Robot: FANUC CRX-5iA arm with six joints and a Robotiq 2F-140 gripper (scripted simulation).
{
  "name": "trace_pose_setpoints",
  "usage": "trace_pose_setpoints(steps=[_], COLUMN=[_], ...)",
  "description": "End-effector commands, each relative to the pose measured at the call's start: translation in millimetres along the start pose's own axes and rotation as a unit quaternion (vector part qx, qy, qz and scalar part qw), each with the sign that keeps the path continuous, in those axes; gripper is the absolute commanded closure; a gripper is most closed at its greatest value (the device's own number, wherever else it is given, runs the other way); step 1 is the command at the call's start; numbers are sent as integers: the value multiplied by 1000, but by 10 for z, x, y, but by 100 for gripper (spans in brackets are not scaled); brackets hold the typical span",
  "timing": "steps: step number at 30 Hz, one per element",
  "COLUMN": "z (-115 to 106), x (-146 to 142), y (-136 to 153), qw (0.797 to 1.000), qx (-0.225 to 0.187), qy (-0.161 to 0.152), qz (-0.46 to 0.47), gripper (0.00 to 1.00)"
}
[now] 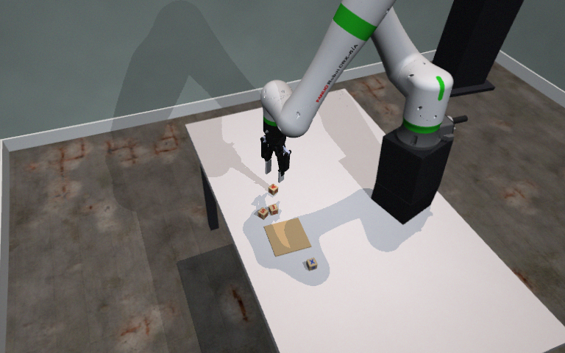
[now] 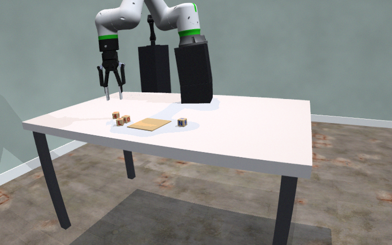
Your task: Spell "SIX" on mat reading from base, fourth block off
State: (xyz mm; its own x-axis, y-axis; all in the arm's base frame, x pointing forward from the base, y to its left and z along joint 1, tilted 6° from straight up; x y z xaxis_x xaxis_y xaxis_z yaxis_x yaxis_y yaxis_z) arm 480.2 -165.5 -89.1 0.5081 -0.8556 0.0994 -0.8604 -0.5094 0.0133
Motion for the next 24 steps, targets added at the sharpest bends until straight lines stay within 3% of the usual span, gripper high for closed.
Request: trace_pose_setpoints(steps=[1,24], z=[-1,120], x=[1,6], y=[-1,-5], qw=[1000,1000], qx=[0,-1], qy=[0,3], qz=[0,1], gripper=[60,60])
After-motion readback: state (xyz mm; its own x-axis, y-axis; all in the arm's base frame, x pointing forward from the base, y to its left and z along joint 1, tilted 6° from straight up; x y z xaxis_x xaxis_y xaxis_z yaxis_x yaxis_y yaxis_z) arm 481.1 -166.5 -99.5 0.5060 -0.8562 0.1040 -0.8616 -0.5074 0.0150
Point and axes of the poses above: the point where the finger pads meet when closed, its own z axis out along the fingers, its own x axis across the jaws, y = z × x, the point moved 8 cm from there along -z, back along the fingers, and after that the axes turned 2 degrees about z, right-handed, at the moved point
